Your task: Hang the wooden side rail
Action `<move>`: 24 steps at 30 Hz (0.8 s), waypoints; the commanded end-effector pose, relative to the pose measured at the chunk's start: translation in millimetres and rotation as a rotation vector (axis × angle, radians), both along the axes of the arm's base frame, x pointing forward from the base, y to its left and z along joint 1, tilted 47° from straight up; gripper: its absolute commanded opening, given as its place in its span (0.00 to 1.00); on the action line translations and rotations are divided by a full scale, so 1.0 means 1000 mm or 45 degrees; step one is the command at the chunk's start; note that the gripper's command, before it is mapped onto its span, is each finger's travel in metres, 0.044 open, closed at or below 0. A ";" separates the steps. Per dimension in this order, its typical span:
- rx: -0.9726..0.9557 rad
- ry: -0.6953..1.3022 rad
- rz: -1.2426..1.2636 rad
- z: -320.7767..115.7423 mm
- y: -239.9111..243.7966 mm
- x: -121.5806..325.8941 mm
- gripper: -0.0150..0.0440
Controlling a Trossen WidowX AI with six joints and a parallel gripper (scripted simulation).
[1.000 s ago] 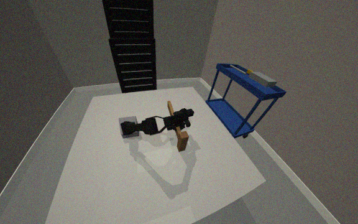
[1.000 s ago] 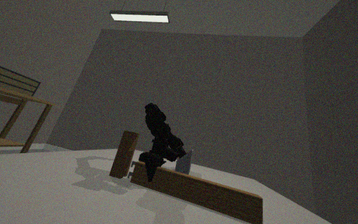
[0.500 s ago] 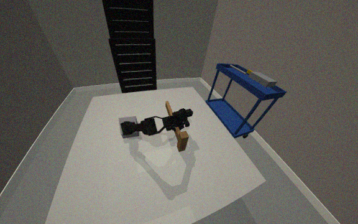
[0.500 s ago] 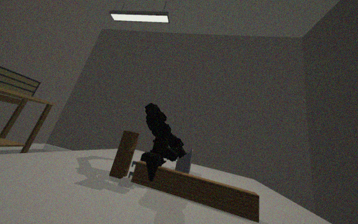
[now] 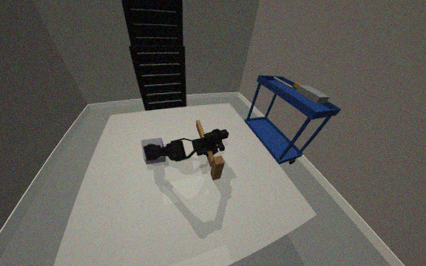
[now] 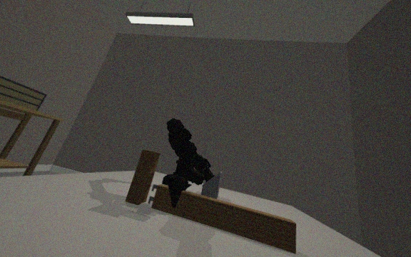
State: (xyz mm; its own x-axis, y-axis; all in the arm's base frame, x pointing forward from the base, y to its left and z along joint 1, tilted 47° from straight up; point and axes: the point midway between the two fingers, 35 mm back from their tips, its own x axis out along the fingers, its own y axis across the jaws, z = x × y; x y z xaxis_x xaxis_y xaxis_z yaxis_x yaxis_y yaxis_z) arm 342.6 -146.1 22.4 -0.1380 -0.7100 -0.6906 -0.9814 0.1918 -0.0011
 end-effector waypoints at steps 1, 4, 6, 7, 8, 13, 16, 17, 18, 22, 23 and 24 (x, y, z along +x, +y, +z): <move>0.001 0.026 0.012 0.000 0.001 -0.006 0.25; 0.001 0.026 0.012 0.000 0.001 -0.007 0.25; 0.001 0.026 0.012 0.000 0.001 -0.008 0.25; 0.001 0.026 0.012 0.000 0.002 -0.009 0.25; 0.001 0.026 0.012 0.000 0.002 -0.009 0.25; 0.000 0.001 0.001 0.000 0.001 -0.003 0.25; 0.000 0.001 0.001 0.000 0.001 -0.003 0.25; 0.000 0.001 0.001 0.000 0.001 -0.003 0.25; 0.000 0.007 0.003 0.000 0.001 -0.003 0.25; 0.001 0.026 0.012 0.000 0.001 -0.003 0.25; 0.001 0.026 0.012 0.001 0.001 -0.003 0.25; 0.001 0.026 0.012 0.001 0.001 -0.003 0.25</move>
State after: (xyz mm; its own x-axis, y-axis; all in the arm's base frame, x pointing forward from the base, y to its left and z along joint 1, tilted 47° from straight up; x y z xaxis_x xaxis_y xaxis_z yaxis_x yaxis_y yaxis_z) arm 339.3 -145.5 22.7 -0.1407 -0.7098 -0.6902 -0.9814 0.1917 0.0030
